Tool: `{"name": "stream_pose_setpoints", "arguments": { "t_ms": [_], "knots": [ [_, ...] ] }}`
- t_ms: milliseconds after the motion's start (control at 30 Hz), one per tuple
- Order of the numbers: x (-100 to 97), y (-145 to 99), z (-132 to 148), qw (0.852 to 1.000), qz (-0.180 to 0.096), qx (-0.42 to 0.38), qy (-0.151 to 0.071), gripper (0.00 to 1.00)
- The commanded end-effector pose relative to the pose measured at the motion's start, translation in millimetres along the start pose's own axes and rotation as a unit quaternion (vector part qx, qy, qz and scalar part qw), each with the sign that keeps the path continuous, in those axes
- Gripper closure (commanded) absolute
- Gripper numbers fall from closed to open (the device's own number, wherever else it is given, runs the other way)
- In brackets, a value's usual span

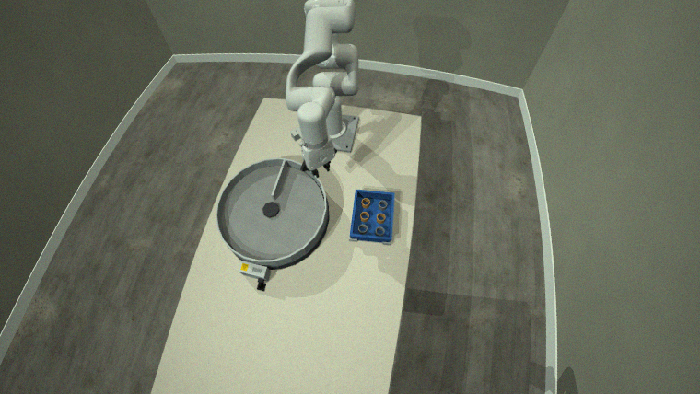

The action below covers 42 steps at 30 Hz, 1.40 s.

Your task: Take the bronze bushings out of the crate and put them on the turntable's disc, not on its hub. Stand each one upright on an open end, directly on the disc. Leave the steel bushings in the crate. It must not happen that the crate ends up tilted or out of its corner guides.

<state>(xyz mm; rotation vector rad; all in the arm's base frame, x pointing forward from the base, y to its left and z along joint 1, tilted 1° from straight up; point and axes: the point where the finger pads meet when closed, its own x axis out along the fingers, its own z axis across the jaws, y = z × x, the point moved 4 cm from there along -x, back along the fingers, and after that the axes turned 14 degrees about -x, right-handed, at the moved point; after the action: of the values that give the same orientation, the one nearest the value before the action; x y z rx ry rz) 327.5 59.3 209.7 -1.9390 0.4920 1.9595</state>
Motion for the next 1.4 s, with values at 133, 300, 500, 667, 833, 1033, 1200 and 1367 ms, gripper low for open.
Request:
{"name": "stream_pose_setpoints", "arguments": {
  "t_ms": [133,300,500,667,833,1033,1200,1367],
  "knots": [
    [27.3,-105,44,1.000,-0.002,0.006,0.004,0.59],
    [41.8,-157,62,1.000,-0.002,0.006,0.004,0.59],
    [43.3,-163,63,1.000,-0.002,0.006,0.004,0.59],
    [43.5,-183,63,1.000,-0.002,0.006,0.004,0.59],
    [43.5,-185,63,1.000,-0.002,0.006,0.004,0.59],
    [43.5,-185,63,1.000,-0.002,0.006,0.004,0.59],
    [43.5,-185,63,1.000,-0.002,0.006,0.004,0.59],
    [43.5,-185,63,1.000,-0.002,0.006,0.004,0.59]
  ]
}}
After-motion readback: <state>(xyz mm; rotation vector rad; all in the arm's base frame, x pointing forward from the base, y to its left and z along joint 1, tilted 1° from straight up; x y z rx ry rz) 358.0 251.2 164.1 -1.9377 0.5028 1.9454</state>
